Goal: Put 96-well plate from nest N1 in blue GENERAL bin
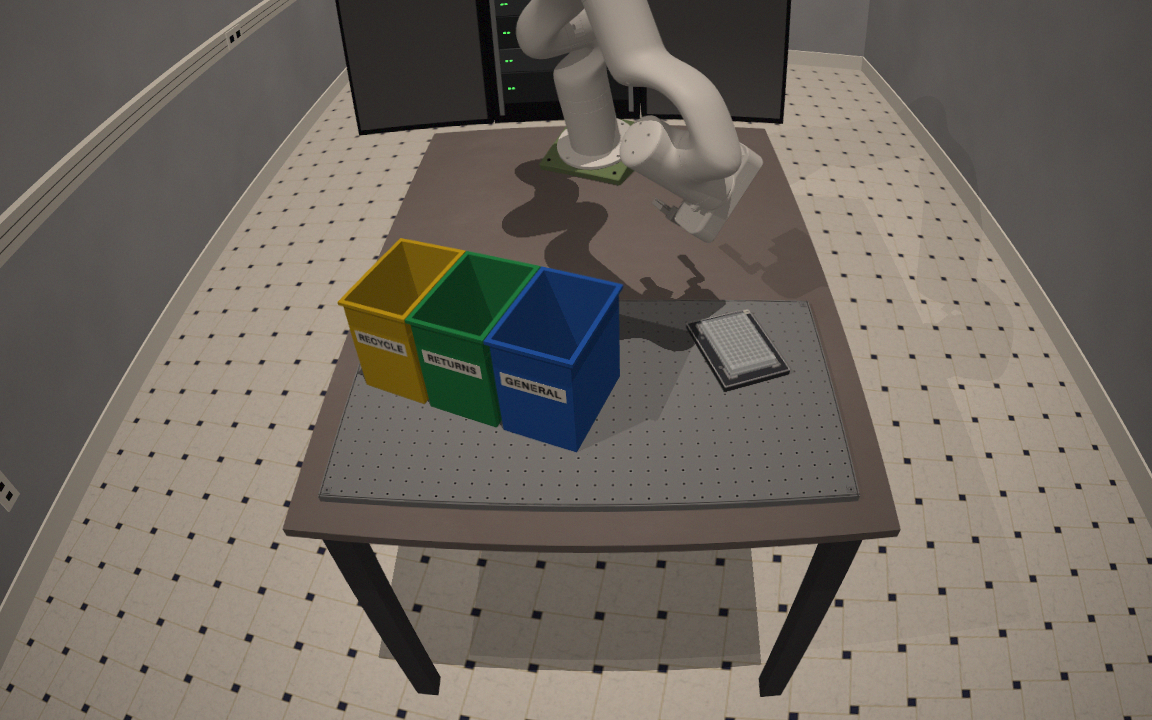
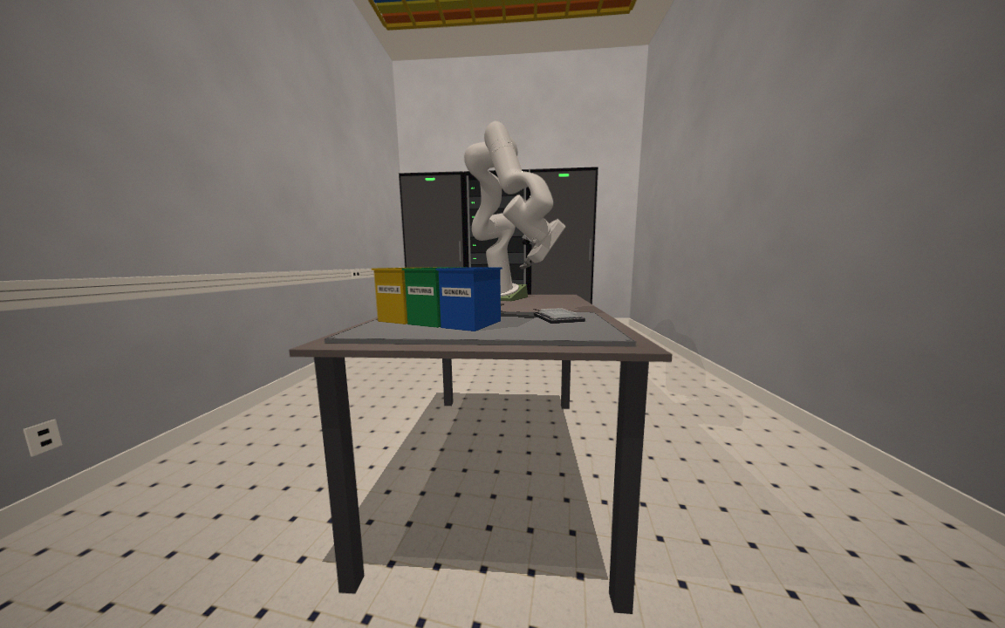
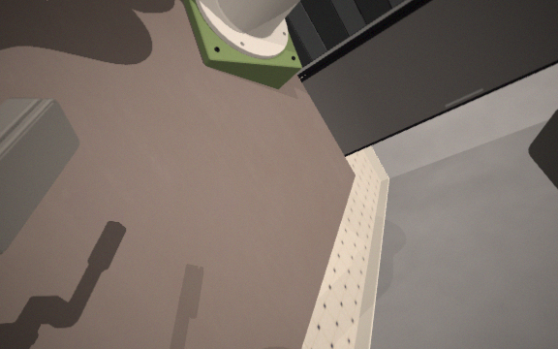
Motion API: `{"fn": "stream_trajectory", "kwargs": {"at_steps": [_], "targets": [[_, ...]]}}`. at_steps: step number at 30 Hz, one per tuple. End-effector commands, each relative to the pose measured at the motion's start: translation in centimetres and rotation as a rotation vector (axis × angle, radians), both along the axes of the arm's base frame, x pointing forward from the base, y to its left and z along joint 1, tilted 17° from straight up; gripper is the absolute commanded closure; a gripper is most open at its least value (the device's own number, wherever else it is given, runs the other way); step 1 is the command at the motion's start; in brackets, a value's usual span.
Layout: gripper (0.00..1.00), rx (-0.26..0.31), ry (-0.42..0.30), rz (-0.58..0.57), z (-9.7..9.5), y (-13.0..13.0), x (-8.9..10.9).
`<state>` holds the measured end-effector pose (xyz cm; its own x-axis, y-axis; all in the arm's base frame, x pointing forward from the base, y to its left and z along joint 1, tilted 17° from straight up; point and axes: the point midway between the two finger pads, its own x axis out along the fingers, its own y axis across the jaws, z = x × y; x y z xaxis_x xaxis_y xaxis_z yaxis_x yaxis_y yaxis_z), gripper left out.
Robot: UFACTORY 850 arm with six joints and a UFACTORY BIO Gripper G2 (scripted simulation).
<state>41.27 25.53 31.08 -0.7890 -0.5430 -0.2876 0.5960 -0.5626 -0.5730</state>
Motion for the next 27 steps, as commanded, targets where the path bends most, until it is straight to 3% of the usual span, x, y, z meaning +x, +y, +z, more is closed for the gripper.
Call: {"fn": "stream_trajectory", "kwargs": {"at_steps": [1, 17, 18, 22, 27], "targets": [[0.0, 0.001, -0.002, 0.0, 0.1, 0.0, 0.0], [0.0, 0.001, -0.002, 0.0, 0.1, 0.0, 0.0], [0.63, 0.001, -0.002, 0.0, 0.1, 0.0, 0.0], [0.63, -0.032, -0.082, 0.098, -0.1, -1.7, 0.7], [0.63, -0.044, -0.11, 0.131, -0.4, -3.2, 1.0]]}}
